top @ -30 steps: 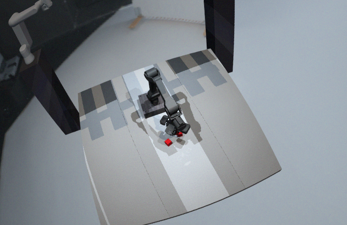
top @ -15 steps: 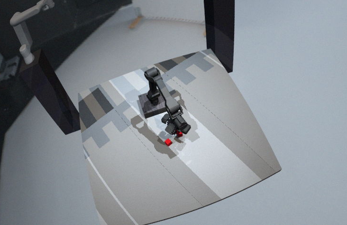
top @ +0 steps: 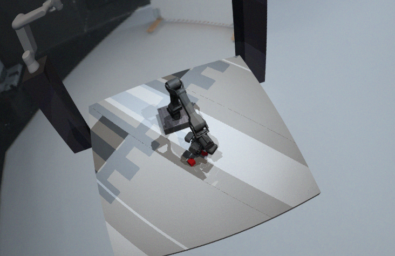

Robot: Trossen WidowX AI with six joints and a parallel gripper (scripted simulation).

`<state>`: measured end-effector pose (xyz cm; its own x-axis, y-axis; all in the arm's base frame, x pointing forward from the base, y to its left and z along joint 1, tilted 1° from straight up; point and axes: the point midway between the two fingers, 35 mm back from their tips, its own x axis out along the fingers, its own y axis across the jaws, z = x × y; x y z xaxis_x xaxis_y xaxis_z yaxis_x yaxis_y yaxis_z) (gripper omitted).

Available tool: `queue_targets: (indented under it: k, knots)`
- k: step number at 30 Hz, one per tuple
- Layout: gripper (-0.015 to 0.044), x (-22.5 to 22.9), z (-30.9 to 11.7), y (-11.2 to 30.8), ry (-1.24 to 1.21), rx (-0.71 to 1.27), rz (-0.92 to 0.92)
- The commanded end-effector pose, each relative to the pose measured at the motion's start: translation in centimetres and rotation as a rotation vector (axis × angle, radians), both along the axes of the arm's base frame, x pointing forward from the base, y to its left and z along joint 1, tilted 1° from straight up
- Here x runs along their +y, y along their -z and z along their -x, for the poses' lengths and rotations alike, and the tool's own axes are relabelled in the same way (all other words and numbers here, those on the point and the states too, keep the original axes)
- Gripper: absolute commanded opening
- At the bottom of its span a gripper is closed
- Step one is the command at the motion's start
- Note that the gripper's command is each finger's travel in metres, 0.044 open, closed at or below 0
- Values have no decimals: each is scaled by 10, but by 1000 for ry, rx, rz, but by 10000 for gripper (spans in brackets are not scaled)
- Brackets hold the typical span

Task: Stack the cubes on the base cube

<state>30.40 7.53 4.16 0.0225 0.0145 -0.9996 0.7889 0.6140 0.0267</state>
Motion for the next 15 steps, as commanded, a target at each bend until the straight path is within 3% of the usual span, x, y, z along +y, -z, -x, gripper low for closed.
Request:
queue_targets:
  k: [1, 15]
  knots:
    - [105, 1, 1, 5, 7, 2, -2]
    - [105, 1, 0, 6, 0, 2, -2]
